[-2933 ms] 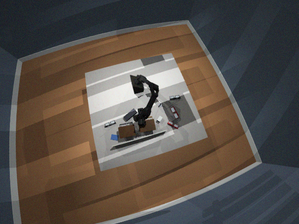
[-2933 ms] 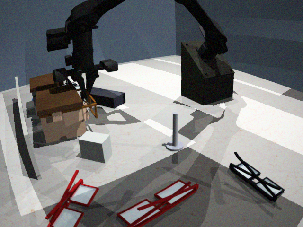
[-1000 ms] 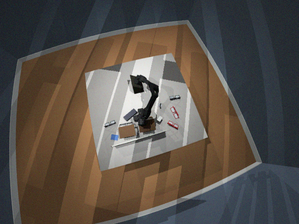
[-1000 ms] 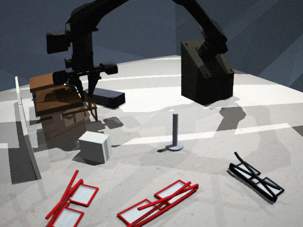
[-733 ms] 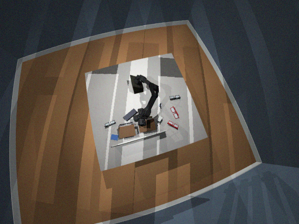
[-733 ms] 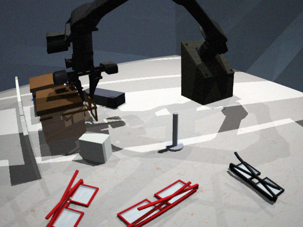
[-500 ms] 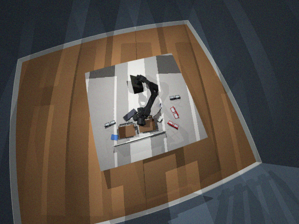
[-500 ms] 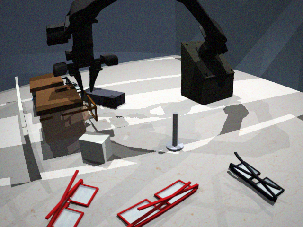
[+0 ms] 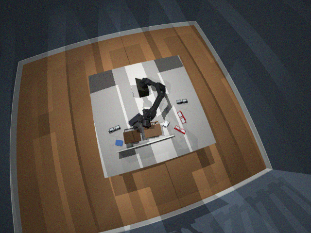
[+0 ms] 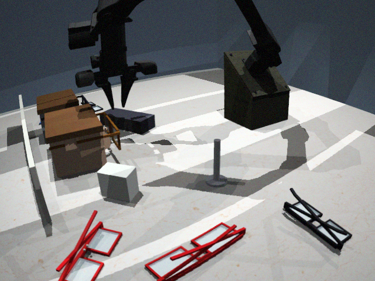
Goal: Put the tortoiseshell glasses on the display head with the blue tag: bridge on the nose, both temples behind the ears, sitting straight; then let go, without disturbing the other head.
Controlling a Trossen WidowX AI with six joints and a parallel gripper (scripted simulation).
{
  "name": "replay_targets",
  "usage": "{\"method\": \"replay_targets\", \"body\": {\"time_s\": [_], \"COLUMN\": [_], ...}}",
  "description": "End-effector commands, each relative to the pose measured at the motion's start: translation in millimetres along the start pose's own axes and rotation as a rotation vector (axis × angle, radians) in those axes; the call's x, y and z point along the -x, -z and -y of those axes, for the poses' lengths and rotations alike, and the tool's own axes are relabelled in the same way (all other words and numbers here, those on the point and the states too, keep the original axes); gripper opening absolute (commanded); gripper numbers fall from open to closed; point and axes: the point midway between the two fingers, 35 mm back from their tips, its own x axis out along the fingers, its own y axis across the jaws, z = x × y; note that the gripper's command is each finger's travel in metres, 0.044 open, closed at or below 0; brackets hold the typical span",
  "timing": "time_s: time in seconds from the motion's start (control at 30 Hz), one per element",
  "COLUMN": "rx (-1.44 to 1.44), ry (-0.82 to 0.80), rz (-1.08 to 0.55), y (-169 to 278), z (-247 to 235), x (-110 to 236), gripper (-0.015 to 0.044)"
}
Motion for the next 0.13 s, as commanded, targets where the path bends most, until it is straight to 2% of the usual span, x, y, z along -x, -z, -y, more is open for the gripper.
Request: {"method": "replay_targets", "body": {"time_s": [0.0,0.1], "rx": [0.014,0.013], "ry": [-0.01,-0.01], "rz": [0.006,0.006], "y": [1.3,1.0], "z": [8.9,16.7], "x": [5.2,9.2], "gripper": [0.0108,0.0108]}}
